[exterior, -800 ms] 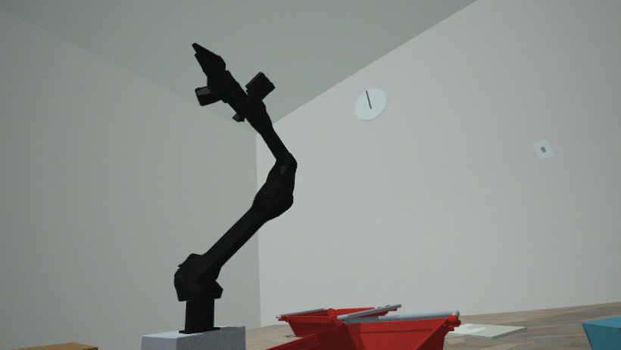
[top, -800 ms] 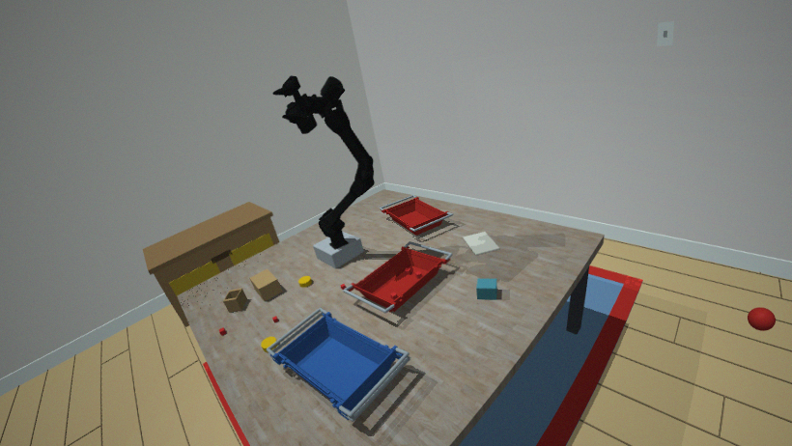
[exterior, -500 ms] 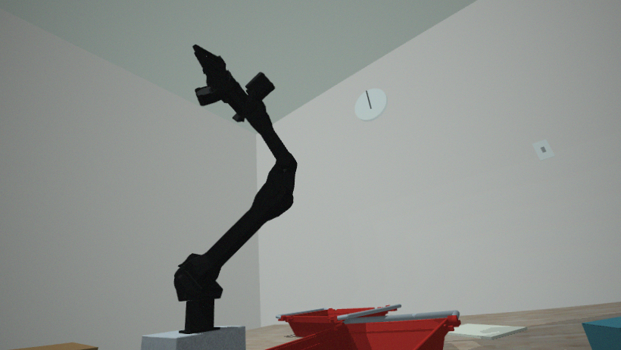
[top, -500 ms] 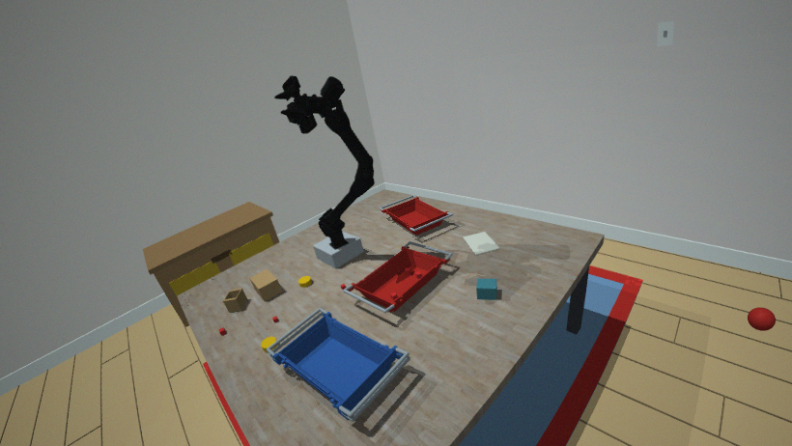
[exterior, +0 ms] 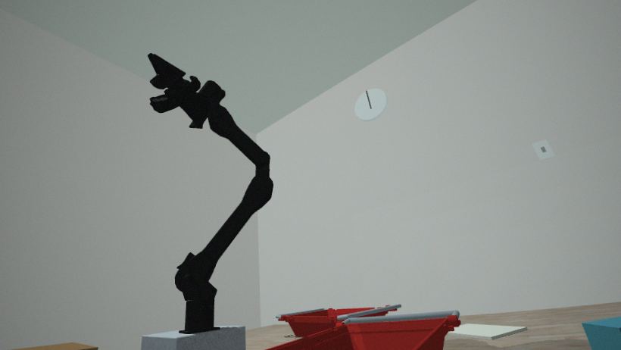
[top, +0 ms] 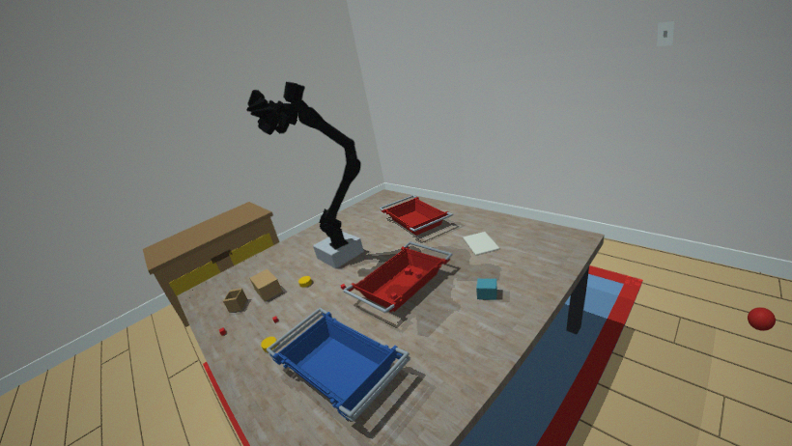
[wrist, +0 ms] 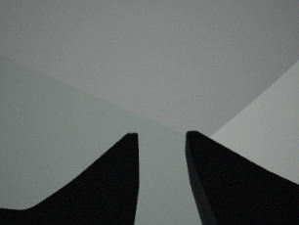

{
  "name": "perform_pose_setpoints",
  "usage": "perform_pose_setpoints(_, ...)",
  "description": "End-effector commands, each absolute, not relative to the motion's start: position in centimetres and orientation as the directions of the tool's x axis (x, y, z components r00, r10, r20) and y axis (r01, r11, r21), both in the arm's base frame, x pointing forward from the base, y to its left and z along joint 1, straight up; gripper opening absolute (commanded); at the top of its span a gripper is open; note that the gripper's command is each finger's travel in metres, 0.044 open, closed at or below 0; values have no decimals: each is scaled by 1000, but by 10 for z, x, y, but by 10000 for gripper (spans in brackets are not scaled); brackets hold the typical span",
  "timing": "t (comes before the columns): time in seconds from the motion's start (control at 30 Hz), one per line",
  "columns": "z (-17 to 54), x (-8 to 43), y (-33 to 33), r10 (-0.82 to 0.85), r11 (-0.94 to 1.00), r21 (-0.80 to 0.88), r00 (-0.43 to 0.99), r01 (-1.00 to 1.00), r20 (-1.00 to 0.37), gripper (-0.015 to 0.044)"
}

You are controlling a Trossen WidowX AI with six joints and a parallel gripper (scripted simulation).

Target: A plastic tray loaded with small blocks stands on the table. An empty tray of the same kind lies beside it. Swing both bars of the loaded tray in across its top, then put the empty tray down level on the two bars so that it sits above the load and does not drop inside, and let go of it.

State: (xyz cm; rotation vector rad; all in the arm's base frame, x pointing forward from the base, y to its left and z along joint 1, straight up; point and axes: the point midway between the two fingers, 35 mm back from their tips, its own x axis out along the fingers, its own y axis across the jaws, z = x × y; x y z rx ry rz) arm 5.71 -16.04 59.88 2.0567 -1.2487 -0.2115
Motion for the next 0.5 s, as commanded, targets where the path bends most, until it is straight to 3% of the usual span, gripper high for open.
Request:
perform_pose_setpoints(0.0, 581, 53, -206, -809, -406, 551, 567, -729, 154, 90)
perform_pose_setpoints(0.23, 538, 82, -273, -755, -594, 409, 656, -693, 16, 90)
perform_pose_setpoints(0.47, 477, 144, -320, -651, -752, 281, 740, -597, -171, 90)
